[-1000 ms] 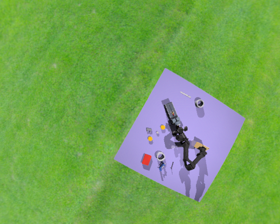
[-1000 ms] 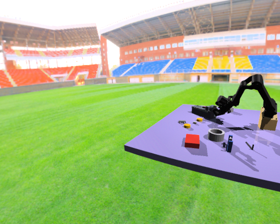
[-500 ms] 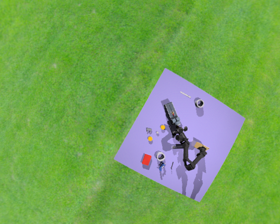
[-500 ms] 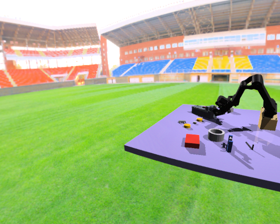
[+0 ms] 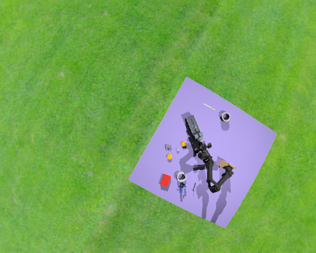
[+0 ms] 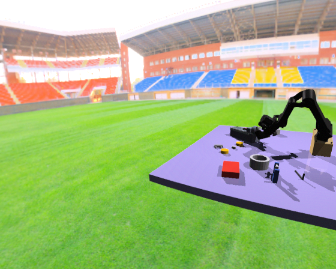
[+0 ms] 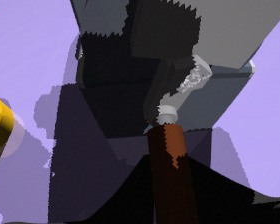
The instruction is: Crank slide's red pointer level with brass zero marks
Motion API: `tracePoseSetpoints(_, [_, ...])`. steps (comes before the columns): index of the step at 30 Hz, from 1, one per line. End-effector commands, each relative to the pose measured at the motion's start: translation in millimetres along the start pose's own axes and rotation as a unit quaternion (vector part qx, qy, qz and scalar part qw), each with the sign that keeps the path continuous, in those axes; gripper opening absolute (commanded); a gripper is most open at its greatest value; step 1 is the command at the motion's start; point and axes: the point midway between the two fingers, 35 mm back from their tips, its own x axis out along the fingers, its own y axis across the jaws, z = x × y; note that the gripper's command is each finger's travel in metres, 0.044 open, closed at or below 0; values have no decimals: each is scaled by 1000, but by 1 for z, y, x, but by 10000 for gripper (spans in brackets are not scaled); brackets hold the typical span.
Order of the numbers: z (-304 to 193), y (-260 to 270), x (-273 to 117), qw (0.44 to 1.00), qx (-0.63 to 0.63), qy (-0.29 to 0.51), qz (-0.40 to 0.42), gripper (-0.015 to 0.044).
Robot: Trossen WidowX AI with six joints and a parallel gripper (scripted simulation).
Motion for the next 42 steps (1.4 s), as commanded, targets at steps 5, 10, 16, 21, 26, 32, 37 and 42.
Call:
tracePoseSetpoints(5, [1, 9, -2, 1000, -4, -2, 11, 0])
tracePoseSetpoints(10, [2, 10, -2, 1000, -4, -2, 11, 0])
tracePoseSetpoints(16, [2, 10, -2, 1000, -4, -2, 11, 0])
tracePoseSetpoints(21, [2, 11, -3, 1000, -4, -2, 11, 0])
tracePoseSetpoints(26, [2, 12, -3, 1000, -4, -2, 11, 0])
tracePoseSetpoints(32, [2, 12, -3, 1000, -5, -2, 11, 0])
tracePoseSetpoints(37, [3, 13, -4, 1000, -5, -2, 11, 0])
tracePoseSetpoints(42, [3, 13, -4, 1000, -5, -2, 11, 0])
